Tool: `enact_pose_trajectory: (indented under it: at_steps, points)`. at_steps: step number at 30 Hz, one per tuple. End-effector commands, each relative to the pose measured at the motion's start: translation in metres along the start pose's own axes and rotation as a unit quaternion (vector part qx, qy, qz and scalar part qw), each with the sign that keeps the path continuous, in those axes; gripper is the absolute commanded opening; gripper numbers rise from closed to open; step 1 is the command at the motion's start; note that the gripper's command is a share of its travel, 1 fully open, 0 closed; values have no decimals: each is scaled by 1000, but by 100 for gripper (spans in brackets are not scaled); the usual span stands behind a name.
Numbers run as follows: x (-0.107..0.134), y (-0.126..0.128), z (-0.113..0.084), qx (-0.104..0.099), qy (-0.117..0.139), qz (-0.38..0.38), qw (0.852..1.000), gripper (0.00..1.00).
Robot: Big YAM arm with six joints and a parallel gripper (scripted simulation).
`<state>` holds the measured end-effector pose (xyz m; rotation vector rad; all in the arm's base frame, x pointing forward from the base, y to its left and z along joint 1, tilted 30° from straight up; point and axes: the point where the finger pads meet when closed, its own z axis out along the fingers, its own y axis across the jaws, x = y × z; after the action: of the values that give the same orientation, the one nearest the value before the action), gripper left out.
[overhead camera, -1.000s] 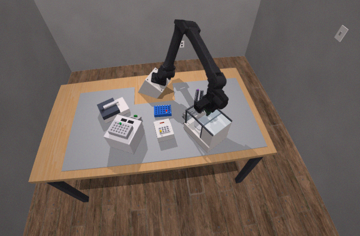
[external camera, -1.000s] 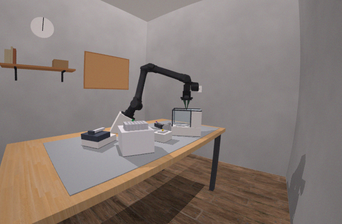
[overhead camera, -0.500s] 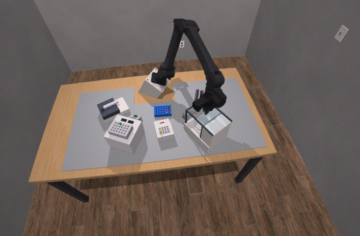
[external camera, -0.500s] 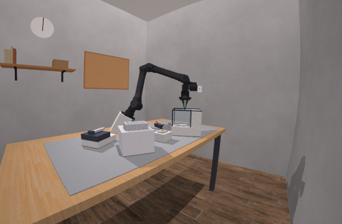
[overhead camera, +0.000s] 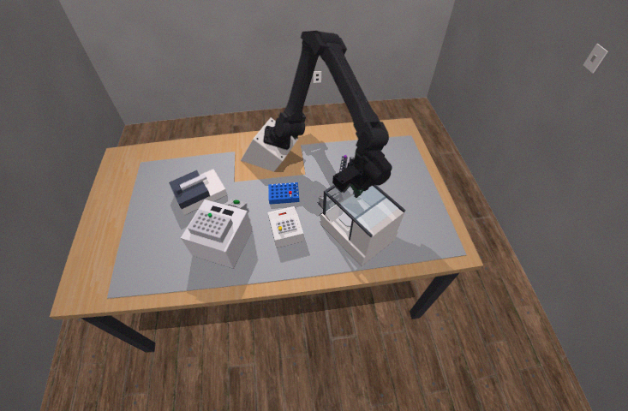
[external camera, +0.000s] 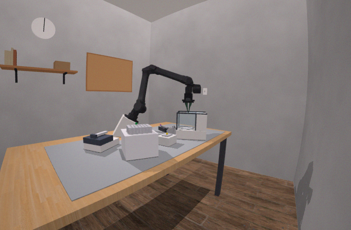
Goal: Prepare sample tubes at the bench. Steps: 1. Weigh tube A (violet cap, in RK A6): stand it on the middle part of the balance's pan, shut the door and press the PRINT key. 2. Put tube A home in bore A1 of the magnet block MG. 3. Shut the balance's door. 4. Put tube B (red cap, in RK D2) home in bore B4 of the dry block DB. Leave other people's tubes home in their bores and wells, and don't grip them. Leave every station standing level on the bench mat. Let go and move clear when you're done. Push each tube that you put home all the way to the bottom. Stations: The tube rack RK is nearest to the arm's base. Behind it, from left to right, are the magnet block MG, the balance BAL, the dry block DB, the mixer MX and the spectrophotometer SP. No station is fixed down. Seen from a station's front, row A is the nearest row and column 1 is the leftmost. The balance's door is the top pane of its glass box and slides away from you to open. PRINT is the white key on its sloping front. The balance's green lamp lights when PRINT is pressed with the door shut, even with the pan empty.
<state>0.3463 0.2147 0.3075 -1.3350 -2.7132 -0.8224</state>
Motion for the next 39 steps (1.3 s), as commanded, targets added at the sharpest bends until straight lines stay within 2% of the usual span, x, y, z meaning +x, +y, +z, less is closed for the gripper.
enact_pose_trajectory:
  at_steps: [1,39]
  points:
    - [-2,-4,-9,-12,-4,-4,1000,6]
    - [-2,-38,-8,-12,-4,-4,1000,6]
